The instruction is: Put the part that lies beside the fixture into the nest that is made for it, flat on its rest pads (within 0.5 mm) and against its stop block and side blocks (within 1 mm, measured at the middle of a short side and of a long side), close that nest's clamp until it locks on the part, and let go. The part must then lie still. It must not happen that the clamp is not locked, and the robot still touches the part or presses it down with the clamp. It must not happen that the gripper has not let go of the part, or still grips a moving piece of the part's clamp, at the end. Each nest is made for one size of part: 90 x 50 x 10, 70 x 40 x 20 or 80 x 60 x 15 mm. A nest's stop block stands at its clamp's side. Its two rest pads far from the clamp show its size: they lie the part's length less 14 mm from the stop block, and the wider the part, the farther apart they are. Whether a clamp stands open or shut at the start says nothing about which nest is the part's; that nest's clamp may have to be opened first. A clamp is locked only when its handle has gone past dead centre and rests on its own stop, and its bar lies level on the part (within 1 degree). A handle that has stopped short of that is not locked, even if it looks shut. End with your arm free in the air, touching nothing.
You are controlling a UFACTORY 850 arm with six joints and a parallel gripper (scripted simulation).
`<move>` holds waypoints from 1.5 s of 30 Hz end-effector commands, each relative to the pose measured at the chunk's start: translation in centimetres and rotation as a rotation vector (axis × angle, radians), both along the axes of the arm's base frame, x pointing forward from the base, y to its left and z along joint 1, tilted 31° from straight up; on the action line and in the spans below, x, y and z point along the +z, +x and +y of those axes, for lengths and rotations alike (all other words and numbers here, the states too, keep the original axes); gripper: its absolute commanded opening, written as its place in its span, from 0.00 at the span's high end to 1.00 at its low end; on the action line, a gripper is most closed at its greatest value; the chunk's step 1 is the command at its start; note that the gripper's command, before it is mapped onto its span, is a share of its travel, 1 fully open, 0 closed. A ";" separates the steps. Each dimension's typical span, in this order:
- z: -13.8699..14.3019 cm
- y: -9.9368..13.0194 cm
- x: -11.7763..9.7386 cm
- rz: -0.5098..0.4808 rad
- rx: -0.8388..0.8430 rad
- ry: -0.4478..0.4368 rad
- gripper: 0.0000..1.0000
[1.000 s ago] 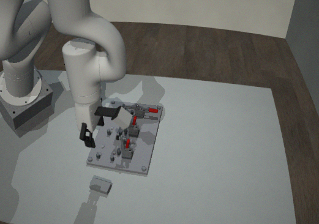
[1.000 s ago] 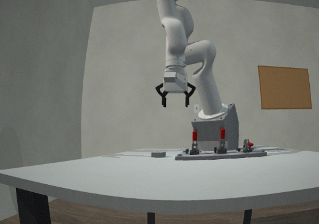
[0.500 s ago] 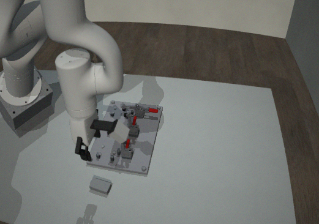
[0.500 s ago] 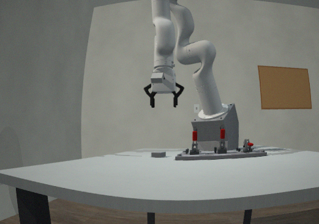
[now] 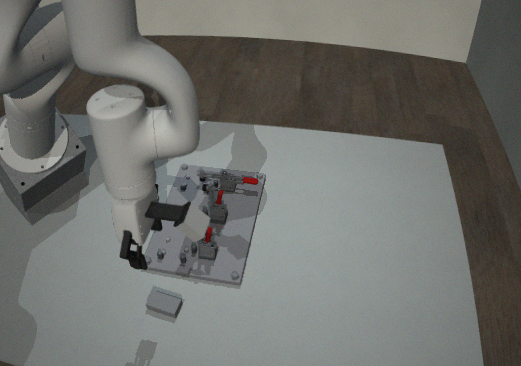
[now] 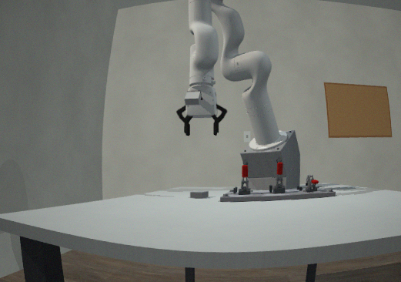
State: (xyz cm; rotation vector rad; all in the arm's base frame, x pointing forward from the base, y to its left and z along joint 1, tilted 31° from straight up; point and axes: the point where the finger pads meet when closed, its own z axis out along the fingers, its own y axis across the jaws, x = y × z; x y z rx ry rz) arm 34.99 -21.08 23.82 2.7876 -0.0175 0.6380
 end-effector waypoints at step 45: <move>-0.5 0.0 0.2 -0.057 -0.103 0.063 0.00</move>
